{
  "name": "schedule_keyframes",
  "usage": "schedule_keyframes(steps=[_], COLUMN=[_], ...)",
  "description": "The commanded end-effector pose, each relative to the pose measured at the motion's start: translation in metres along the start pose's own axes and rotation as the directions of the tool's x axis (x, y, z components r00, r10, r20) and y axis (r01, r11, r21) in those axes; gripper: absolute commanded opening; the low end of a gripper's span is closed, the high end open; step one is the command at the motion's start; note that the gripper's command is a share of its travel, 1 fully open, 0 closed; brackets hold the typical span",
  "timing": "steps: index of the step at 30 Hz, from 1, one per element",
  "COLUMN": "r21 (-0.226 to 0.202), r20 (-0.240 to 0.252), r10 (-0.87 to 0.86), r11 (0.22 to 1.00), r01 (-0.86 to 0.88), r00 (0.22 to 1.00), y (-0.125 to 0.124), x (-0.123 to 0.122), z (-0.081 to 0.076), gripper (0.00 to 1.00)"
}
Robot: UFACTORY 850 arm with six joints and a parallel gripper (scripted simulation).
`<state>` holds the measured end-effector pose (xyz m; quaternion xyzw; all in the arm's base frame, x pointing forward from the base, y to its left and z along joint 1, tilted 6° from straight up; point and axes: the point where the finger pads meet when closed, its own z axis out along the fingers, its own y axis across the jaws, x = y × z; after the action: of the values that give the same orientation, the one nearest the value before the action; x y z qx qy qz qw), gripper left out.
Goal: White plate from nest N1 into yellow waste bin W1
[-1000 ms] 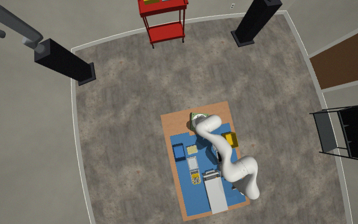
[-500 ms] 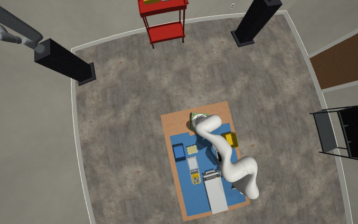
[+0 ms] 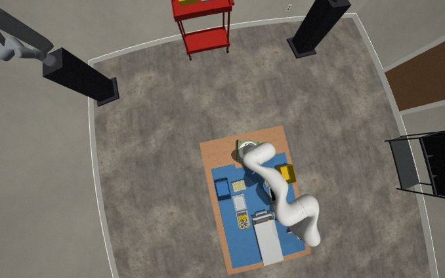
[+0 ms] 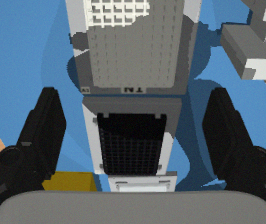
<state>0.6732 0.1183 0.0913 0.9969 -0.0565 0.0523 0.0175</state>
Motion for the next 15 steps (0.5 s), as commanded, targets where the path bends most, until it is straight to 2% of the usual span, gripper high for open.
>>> schedule_keyframes(steps=[1, 15], r21=[0.001, 0.001], r20=[-0.002, -0.002], r10=[0.0, 0.0], r11=[1.0, 1.0], r01=[0.0, 0.0], r00=[1.0, 1.0], y=[0.0, 0.0], x=[0.001, 0.001], z=[0.006, 0.026], gripper=[1.0, 1.0])
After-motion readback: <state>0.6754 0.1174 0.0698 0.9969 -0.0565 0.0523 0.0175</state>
